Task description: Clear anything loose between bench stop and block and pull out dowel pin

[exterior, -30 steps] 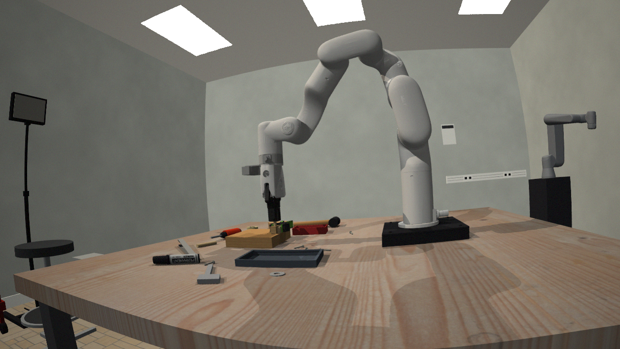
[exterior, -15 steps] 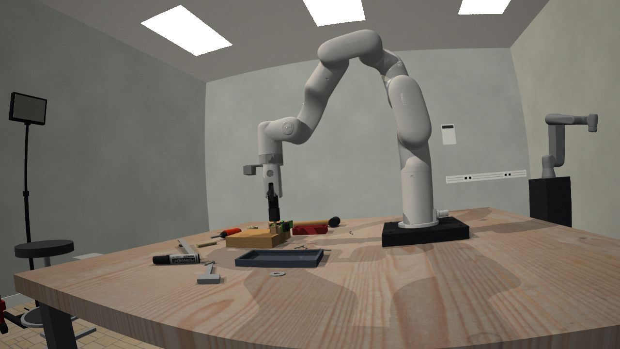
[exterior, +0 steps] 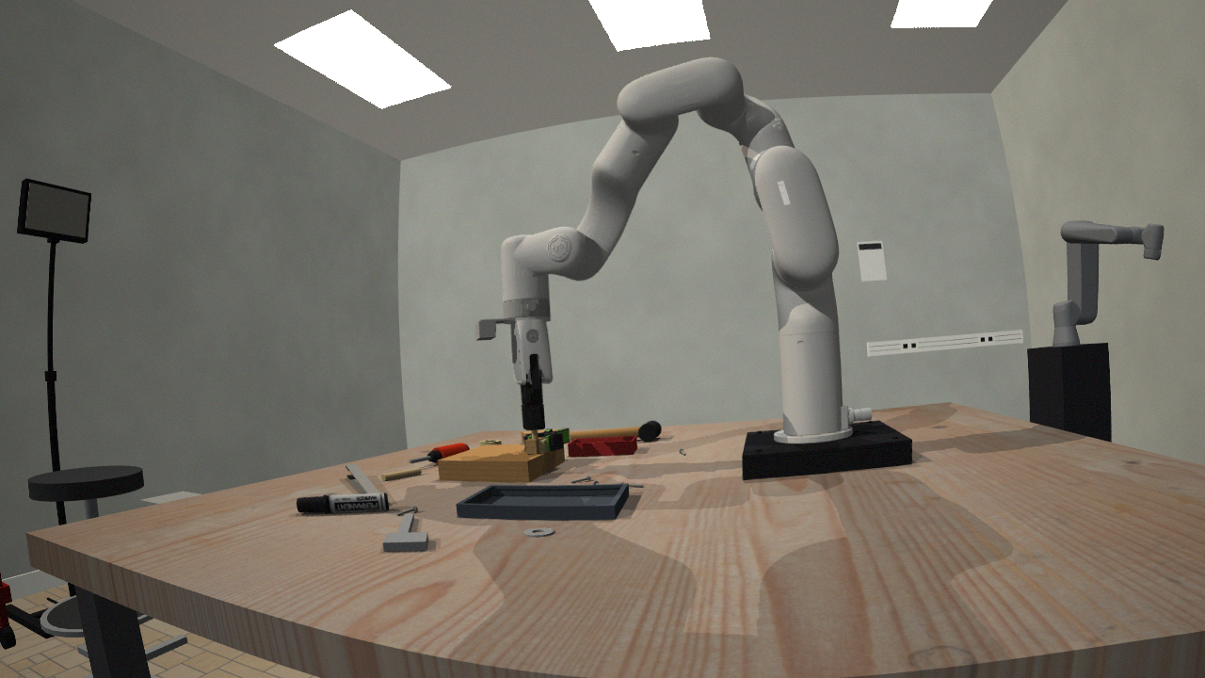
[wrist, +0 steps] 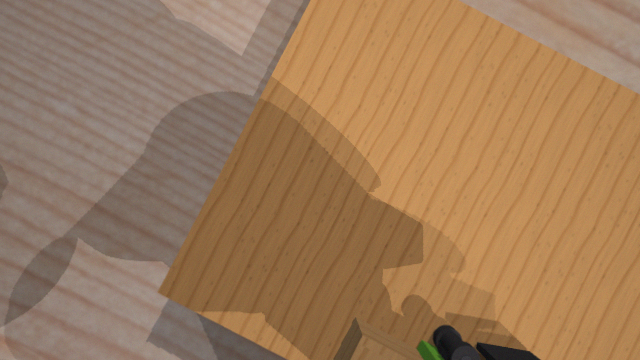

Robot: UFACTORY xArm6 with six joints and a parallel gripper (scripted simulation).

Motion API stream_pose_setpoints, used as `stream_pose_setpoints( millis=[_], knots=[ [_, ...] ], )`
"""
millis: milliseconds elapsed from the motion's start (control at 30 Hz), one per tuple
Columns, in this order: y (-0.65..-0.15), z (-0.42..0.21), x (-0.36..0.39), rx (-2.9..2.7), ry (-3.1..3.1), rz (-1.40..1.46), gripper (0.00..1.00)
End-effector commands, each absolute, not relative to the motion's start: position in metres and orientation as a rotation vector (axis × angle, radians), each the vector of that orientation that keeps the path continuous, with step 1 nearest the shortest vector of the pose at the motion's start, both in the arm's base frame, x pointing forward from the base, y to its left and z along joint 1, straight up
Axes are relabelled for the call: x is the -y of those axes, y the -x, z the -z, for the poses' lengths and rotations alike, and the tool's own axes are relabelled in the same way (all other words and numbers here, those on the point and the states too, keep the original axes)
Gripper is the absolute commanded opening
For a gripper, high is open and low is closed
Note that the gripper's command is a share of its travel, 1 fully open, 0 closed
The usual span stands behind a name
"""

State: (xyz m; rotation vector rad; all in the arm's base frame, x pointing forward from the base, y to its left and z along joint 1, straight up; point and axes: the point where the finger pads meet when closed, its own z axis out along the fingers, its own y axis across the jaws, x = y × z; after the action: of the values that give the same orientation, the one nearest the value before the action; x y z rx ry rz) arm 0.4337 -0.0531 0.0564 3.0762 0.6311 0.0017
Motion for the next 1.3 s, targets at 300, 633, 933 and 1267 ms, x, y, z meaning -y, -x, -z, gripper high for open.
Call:
stream_pose_setpoints(
  millis=[300,633,933,1267],
  knots=[
    [-0.4352,-0.0586,0.0533,-0.914,-3.006,-0.010,0.00],
    [-0.4352,-0.0588,0.0533,-0.693,-3.065,-0.010,0.00],
    [-0.4352,-0.0590,0.0533,-0.473,-3.107,-0.009,0.00],
    [-0.4352,-0.0592,0.0533,-0.227,-3.135,-0.009,0.00]
  ],
)
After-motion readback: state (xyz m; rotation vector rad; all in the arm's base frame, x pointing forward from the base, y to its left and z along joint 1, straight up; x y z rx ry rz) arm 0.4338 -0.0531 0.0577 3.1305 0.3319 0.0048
